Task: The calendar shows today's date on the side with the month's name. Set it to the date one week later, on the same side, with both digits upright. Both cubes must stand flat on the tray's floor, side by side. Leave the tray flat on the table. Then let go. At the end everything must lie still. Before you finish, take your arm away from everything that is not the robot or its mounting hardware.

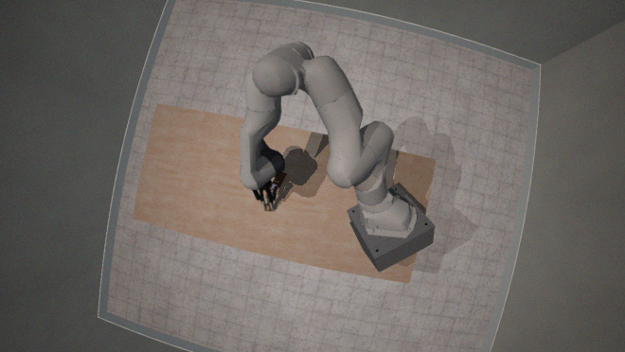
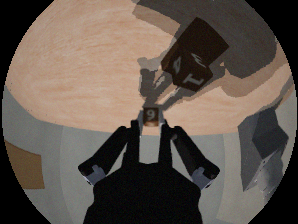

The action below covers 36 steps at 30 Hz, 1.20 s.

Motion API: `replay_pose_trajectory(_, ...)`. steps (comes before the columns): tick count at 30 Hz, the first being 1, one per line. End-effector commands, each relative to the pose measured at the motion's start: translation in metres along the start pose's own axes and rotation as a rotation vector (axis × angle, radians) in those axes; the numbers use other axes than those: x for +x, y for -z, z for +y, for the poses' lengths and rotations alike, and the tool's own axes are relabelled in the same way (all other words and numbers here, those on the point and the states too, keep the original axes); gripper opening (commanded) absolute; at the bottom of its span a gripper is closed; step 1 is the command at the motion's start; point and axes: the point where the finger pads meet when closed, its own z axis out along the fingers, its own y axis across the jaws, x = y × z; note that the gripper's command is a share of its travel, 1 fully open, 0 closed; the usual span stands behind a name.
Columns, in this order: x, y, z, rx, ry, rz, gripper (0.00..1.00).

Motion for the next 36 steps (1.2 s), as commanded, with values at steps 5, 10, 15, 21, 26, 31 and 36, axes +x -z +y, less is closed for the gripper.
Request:
replay_pose_trajectory(5,-0.0003,-0.0004,-0.0008,0.002,0.013,0.000,0.17)
replay_pose_trajectory(10,-0.0003,-0.0004,-0.0008,0.002,0.013,0.000,0.17)
replay_pose_trajectory(15,-0.0003,-0.0004,-0.0008,0.002,0.013,0.000,0.17)
replay_pose_trajectory(21,-0.0003,-0.0004,-0.0008,0.002,0.013,0.000,0.17)
replay_pose_trajectory(26,-0.0001,-0.0007,-0.0008,0.002,0.013,0.000,0.17)
replay_pose_trajectory(31,0.0011,-0.0018,-0.0008,0.002,0.013,0.000,0.17)
replay_pose_trajectory(36,0.0026,-0.0034,-0.0008,0.002,0.013,0.000,0.17)
